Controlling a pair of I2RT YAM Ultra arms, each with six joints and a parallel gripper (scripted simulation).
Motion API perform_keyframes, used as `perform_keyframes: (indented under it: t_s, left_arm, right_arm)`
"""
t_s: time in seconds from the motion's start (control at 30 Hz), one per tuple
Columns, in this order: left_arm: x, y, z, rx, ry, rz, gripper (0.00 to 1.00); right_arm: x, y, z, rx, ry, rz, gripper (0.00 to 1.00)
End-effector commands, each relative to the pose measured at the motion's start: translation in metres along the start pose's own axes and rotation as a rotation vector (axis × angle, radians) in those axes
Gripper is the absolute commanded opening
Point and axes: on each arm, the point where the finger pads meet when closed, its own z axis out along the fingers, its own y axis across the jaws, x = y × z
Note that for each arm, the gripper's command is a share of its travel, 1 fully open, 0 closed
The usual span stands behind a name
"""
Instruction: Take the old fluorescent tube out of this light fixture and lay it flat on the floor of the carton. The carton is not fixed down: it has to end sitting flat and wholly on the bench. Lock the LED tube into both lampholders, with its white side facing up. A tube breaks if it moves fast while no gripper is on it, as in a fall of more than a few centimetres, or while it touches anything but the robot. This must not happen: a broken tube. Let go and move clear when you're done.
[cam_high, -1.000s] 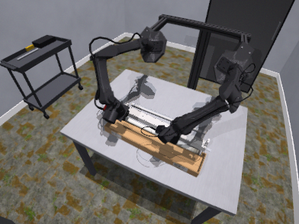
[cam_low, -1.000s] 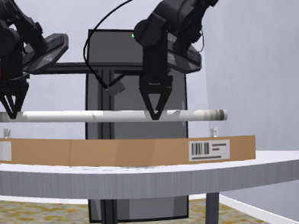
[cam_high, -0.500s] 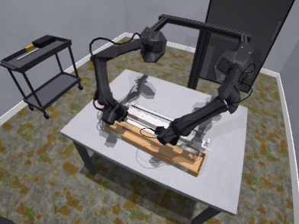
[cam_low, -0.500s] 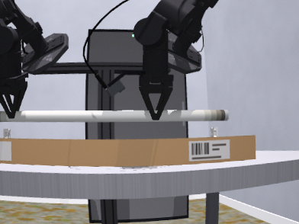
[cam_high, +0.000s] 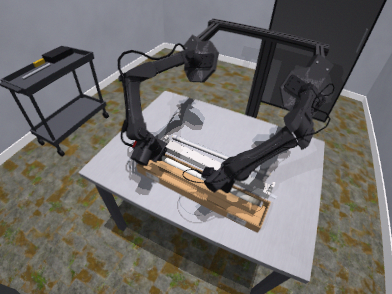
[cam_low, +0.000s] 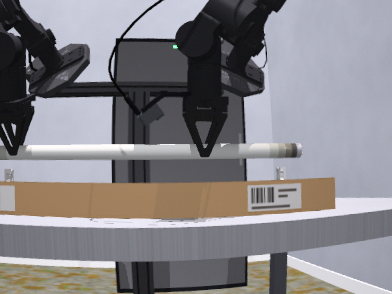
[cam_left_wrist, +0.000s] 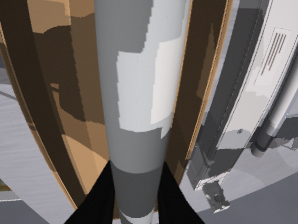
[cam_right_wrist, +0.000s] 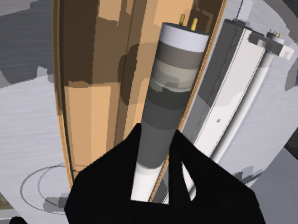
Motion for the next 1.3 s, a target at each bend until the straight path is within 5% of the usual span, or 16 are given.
perform_keyframes:
  t_s: [0.0,0.4,0.6,0.7,0.73,0.93,1.13,1.27]
  left_arm:
    - [-0.017,0.005,-0.014,-0.001,-0.049,0.031,0.11]
    - [-0.016,0.011,-0.018,-0.018,-0.053,0.018,0.11]
    - [-0.018,-0.018,-0.003,0.041,-0.035,0.054,0.11]
    - [-0.013,0.009,-0.021,-0.018,-0.052,0.02,0.11]
    - [-0.009,0.019,-0.029,-0.042,-0.058,0.016,0.11]
    - [-0.022,0.007,-0.006,-0.018,-0.052,0.025,0.11]
    - [-0.009,0.02,-0.024,-0.038,-0.056,0.009,0.11]
    - [-0.019,0.006,-0.007,-0.006,-0.05,0.037,0.11]
  right_arm:
    - [0.014,0.001,-0.007,0.002,0.016,-0.026,0.11]
    - [0.006,-0.006,-0.013,0.005,0.003,-0.029,0.11]
    - [0.003,-0.002,-0.018,-0.009,0.004,-0.02,0.11]
    - [0.001,0.008,-0.025,-0.041,0.011,0.0,0.11]
    - [0.018,-0.007,0.0,0.017,0.028,-0.027,0.11]
    - [0.018,0.008,0.0,-0.023,0.024,-0.019,0.11]
    - [0.013,0.004,-0.004,-0.002,0.021,-0.022,0.11]
    - [0.011,0.017,-0.011,-0.05,0.031,-0.002,0.11]
